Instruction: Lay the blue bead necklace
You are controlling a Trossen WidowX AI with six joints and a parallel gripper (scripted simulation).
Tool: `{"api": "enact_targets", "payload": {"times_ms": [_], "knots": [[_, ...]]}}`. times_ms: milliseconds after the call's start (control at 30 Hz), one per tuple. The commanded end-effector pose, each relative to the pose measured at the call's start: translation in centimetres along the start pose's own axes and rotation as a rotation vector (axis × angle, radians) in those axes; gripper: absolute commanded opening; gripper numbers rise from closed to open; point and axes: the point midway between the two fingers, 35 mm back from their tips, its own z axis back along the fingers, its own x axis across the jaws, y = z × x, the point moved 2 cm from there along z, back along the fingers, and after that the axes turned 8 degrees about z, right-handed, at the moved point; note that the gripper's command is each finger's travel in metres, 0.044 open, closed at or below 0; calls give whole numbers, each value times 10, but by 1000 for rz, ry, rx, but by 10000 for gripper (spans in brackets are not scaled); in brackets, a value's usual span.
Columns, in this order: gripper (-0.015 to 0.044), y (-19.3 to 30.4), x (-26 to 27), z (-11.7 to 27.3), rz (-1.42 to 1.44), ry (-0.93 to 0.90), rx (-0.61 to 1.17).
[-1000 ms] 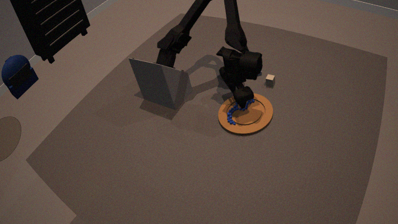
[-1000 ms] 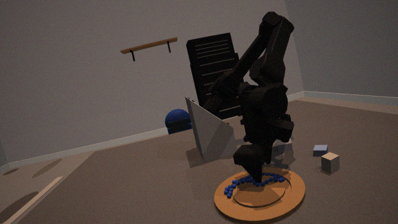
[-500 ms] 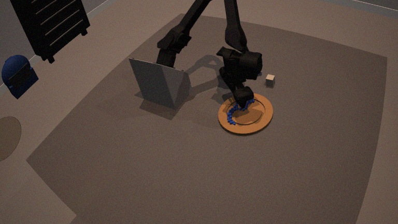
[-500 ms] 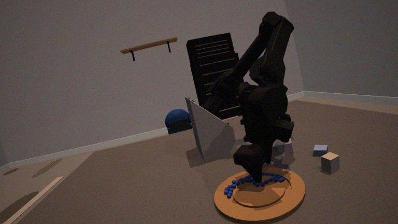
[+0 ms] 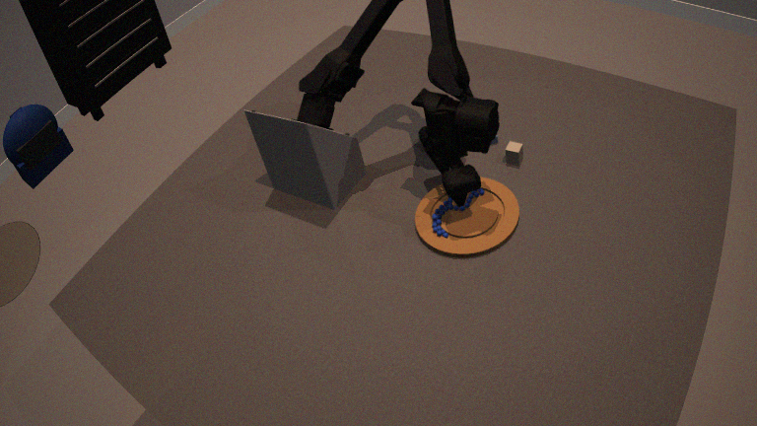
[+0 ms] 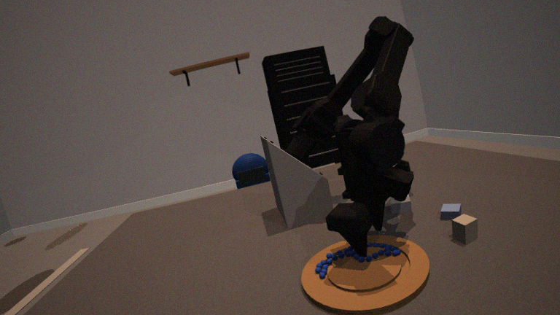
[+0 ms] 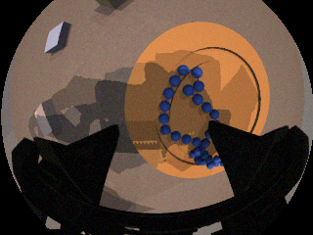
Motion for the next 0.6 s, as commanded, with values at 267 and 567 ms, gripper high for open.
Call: {"api": "enact_targets", "payload": {"times_ms": [267, 567], "knots": [[360, 6, -7, 20, -1081, 4, 1], [300, 11, -10, 37, -1976, 5, 3]]}}
